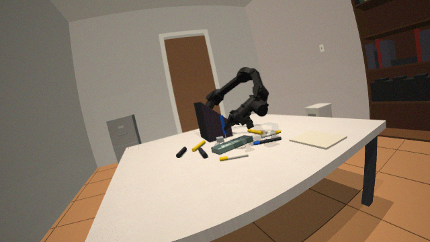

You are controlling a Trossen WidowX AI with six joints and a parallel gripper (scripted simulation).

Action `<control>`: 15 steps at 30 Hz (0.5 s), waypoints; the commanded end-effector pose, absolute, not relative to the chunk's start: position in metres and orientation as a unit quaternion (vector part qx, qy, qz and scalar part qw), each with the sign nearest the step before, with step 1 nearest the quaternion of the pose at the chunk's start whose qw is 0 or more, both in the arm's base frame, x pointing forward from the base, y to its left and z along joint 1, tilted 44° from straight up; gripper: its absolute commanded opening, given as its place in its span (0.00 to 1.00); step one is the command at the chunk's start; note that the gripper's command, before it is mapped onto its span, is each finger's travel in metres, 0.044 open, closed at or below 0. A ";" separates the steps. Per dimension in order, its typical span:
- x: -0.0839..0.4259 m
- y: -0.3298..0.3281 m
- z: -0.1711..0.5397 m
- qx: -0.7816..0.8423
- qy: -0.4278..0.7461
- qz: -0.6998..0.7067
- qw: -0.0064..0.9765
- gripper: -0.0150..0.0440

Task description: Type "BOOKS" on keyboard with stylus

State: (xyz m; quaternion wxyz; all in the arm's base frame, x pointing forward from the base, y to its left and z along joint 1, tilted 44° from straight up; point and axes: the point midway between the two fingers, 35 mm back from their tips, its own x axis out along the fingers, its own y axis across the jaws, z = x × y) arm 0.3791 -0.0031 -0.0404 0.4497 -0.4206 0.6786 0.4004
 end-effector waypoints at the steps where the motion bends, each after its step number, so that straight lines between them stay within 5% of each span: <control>1: 0.379 -0.003 -0.040 -0.420 0.679 0.400 0.451 0.34; 6: 0.377 -0.005 -0.040 -0.420 0.679 0.402 0.447 0.25; 15: 0.377 0.008 -0.054 -0.420 0.680 0.404 0.444 0.25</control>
